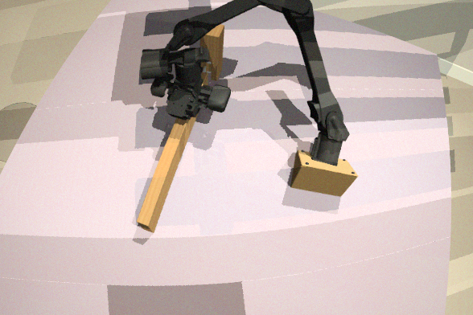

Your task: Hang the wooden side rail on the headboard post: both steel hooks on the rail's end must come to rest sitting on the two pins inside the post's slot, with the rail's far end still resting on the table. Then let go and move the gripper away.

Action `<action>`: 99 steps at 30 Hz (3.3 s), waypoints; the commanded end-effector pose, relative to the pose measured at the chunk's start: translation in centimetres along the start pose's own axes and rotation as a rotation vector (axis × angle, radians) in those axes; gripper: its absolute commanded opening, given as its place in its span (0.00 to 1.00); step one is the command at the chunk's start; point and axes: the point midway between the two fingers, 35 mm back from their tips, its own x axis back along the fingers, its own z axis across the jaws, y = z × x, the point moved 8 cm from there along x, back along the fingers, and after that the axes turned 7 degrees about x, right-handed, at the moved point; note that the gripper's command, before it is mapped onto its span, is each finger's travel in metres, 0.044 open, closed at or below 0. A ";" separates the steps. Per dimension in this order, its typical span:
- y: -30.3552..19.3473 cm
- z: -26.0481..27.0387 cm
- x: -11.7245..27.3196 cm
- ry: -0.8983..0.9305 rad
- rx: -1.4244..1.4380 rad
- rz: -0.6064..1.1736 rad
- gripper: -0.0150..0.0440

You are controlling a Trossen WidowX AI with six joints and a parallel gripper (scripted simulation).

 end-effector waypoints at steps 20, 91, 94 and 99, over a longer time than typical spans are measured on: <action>-0.2 -0.3 0.5 -0.016 -0.003 -0.004 0.25; -1.0 -0.2 0.5 -0.016 -0.003 -0.004 0.25; -1.0 -0.2 0.5 -0.016 -0.003 -0.004 0.25; -1.1 -0.2 0.5 -0.016 -0.003 -0.004 0.25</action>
